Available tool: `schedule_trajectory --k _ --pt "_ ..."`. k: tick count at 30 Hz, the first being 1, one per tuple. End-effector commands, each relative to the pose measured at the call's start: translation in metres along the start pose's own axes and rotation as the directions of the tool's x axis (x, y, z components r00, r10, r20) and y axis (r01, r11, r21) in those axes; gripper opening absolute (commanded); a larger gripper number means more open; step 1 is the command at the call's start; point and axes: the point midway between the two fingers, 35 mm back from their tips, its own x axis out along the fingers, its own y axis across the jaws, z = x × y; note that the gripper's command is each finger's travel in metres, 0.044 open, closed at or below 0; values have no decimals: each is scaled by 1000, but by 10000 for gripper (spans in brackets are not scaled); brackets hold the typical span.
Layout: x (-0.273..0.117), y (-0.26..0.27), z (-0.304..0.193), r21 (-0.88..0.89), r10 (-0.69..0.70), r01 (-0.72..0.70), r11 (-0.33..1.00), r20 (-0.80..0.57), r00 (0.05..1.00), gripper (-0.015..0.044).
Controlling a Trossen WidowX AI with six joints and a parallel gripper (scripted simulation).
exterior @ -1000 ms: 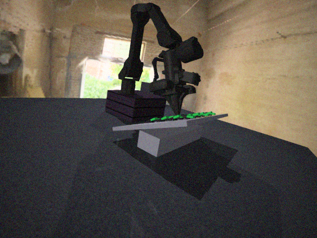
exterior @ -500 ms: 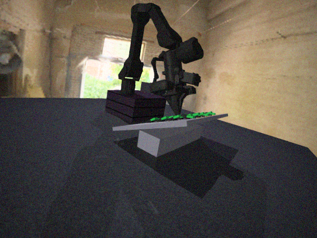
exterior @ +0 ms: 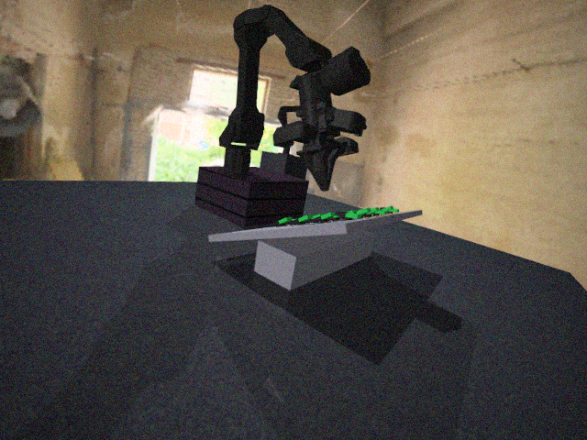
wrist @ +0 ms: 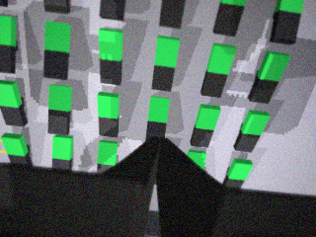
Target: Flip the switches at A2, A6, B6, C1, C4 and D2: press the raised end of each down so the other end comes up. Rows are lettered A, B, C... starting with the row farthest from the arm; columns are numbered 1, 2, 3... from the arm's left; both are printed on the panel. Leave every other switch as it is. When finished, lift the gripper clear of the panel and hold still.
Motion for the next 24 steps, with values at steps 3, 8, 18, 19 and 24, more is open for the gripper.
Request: schedule_trajectory --k 3,8,18,19,24 --pt "-22 0 2 -4 3 -3 1000 24 1000 0" --pt "-22 35 -21 -3 7 -7 1000 17 1000 0" --pt "-12 71 -57 -1 10 -10 1000 25 1000 0" --pt "-3 71 -56 -1 10 -10 1000 33 999 0" --pt "15 71 -58 -2 9 -9 1000 46 999 0"
